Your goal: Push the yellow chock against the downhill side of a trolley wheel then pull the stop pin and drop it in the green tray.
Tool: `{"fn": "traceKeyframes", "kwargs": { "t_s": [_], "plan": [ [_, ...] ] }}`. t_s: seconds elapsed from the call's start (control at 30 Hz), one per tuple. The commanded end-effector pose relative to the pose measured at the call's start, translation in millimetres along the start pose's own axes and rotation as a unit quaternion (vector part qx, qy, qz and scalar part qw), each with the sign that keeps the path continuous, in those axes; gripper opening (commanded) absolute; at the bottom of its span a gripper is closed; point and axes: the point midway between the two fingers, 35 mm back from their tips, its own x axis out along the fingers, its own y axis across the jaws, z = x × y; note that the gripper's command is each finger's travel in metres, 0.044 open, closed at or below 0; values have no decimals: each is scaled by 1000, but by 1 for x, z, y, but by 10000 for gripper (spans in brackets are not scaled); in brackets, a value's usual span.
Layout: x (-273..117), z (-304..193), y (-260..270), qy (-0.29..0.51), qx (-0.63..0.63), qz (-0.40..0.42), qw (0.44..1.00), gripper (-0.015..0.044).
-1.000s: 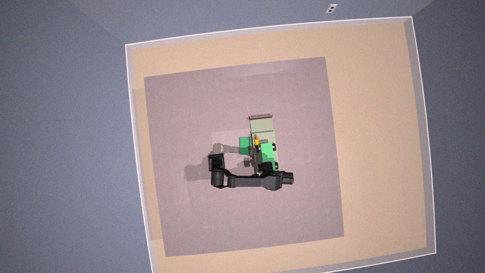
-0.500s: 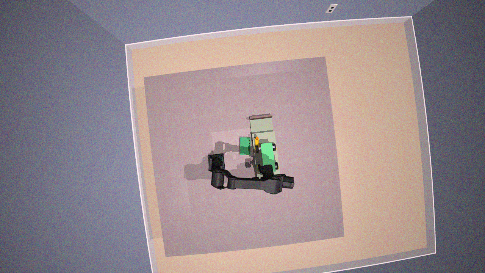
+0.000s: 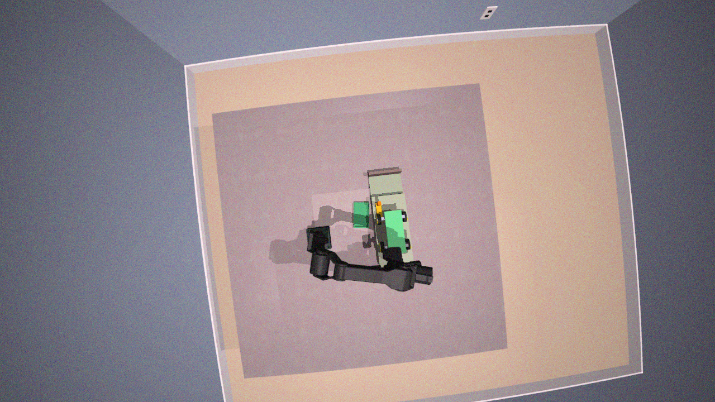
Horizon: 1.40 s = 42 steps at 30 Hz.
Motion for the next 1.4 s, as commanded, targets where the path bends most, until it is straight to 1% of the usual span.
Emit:
{"fn": "traceKeyframes", "kwargs": {
  "t_s": [0.0, 0.67, 0.83, 1.37],
  "plan": [
    [1, 0, 13, -1, -1, 0, 1000, 0],
    [3, 0, 76, -1, -2, 3, 1000, 0],
    [3, 1, 77, -1, -2, 3, 1000, 0],
    [-6, 59, 72, -4, -2, 2, 1000, 0]
  ]
}}
